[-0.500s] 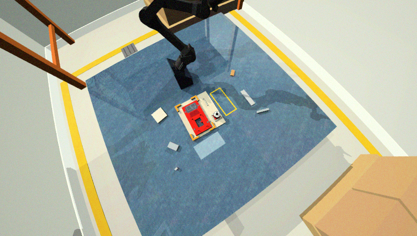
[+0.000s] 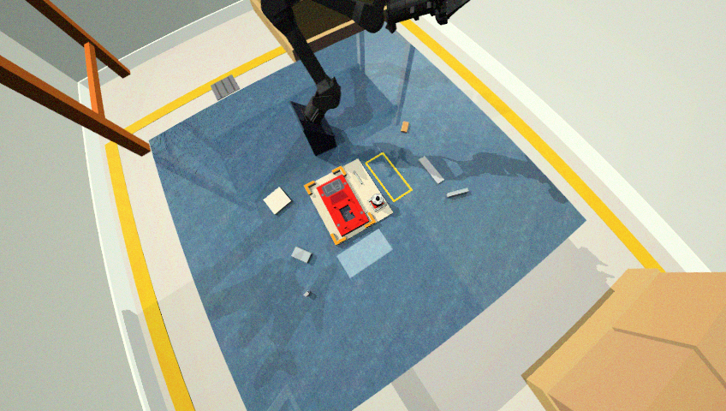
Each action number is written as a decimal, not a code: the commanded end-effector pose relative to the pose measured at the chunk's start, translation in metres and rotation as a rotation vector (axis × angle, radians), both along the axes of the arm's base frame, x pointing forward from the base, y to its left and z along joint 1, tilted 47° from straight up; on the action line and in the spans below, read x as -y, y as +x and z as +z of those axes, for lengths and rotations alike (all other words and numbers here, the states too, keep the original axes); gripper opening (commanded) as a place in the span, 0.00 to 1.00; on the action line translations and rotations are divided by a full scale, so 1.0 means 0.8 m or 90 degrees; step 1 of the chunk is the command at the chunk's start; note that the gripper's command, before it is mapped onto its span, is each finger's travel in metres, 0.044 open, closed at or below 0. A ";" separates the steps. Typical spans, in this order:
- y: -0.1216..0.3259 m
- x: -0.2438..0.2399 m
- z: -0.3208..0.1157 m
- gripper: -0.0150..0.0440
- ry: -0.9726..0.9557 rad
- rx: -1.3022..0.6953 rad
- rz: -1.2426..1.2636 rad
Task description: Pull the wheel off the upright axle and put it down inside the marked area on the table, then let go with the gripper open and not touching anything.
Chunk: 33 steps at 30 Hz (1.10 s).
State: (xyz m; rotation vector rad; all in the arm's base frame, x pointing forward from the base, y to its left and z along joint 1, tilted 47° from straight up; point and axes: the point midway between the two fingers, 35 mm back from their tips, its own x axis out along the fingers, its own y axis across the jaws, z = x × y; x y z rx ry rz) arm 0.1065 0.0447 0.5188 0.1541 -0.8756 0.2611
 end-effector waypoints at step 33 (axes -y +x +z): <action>0.326 -0.115 -0.312 0.76 -0.508 -0.713 0.087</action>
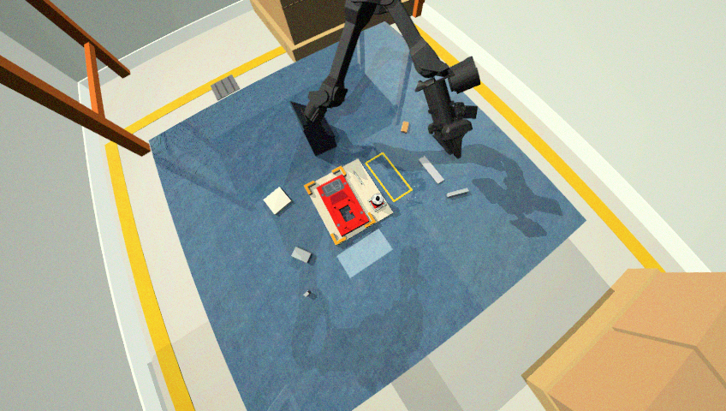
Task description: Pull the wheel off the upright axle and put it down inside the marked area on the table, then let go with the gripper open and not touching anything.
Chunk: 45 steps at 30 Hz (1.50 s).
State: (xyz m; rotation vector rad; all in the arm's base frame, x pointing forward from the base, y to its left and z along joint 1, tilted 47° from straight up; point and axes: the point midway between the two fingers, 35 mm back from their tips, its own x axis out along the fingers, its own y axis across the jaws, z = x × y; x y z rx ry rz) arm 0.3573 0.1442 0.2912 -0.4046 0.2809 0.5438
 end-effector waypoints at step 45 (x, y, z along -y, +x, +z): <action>0.010 0.102 -0.304 0.76 0.331 -0.860 -0.065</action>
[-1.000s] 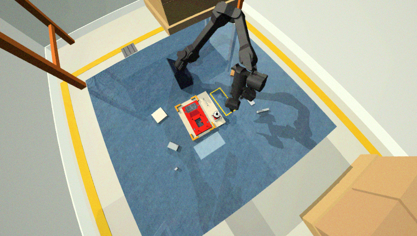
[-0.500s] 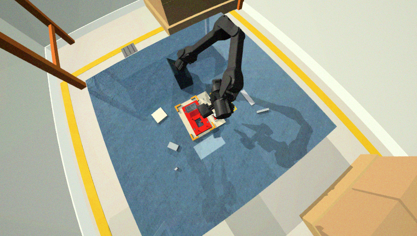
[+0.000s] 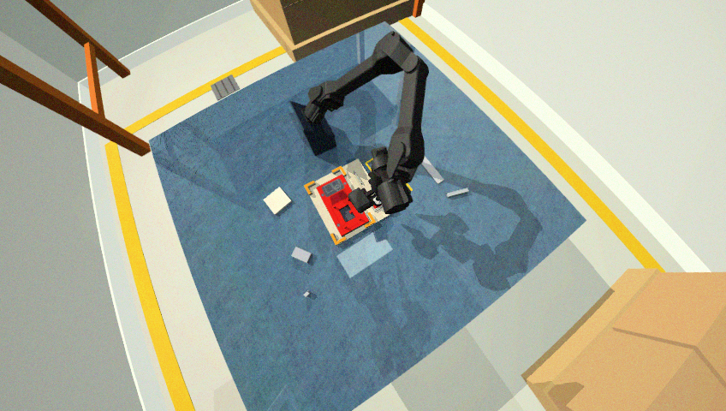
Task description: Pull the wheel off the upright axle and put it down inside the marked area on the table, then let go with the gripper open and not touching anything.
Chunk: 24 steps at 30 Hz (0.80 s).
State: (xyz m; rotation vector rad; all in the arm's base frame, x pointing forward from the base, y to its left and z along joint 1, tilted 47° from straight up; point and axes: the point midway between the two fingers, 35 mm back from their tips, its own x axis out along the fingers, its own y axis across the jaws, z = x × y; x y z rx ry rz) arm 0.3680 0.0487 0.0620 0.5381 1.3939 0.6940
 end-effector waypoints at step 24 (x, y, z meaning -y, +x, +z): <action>-0.006 -0.039 -0.038 0.32 0.004 -0.010 0.007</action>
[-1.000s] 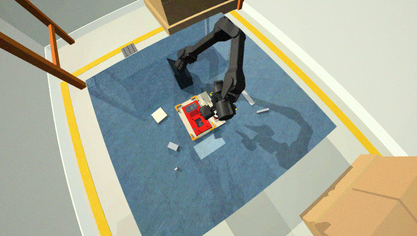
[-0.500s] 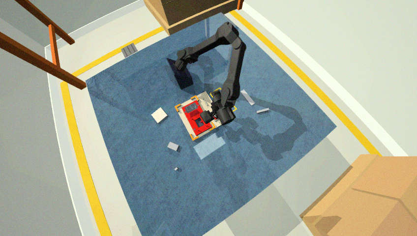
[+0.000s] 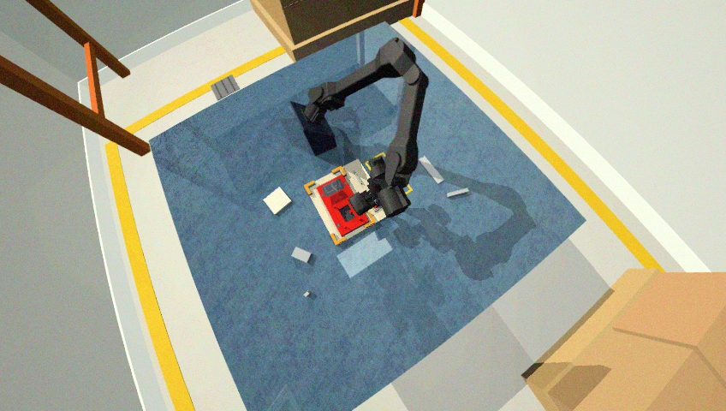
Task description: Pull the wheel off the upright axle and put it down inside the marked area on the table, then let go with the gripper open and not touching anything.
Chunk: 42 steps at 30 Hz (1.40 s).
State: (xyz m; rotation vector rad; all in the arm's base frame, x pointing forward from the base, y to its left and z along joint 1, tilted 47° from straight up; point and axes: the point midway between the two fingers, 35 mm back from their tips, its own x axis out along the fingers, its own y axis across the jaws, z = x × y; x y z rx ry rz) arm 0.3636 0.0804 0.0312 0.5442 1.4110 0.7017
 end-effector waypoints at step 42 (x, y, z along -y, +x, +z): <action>0.000 0.013 0.012 0.25 0.001 0.000 0.000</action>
